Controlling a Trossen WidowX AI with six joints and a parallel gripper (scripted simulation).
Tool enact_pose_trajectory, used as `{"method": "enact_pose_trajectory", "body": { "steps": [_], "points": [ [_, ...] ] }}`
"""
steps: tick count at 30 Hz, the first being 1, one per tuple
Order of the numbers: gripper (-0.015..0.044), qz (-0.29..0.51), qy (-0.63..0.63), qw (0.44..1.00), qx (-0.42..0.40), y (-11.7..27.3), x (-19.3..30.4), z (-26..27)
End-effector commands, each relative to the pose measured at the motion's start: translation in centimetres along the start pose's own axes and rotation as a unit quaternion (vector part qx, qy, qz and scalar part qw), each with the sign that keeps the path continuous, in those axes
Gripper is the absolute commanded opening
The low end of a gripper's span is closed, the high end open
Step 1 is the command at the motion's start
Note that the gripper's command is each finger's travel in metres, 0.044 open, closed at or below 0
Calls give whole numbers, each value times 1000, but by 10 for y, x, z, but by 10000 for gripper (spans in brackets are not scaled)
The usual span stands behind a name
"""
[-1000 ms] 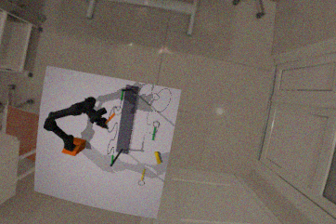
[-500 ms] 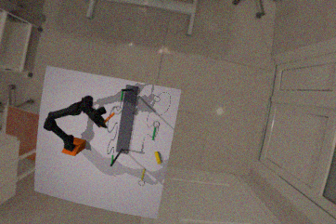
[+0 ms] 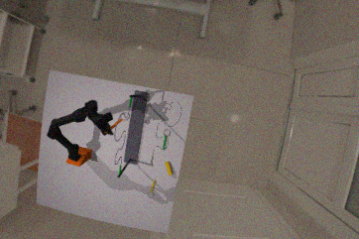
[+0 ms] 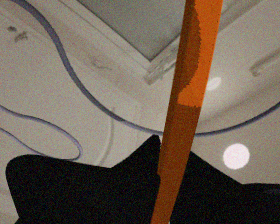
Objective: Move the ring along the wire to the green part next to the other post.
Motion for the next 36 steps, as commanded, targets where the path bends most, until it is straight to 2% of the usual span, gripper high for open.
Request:
{"method": "enact_pose_trajectory", "body": {
  "steps": [1,36],
  "points": [
    [-150,2,-3,1000,1,0,0,-5],
    [-150,12,-158,983,-89,0,-1,-14]
  ]
}}
Point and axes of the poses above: the point midway between the two fingers, 35 mm back from their tips, its own y axis back along the fingers, its own z axis across the jaws, x = y × z, the point moved 8 cm from there along y, back along the fingers, and after that the axes turned 5 degrees about -y, right-handed, at the moved point
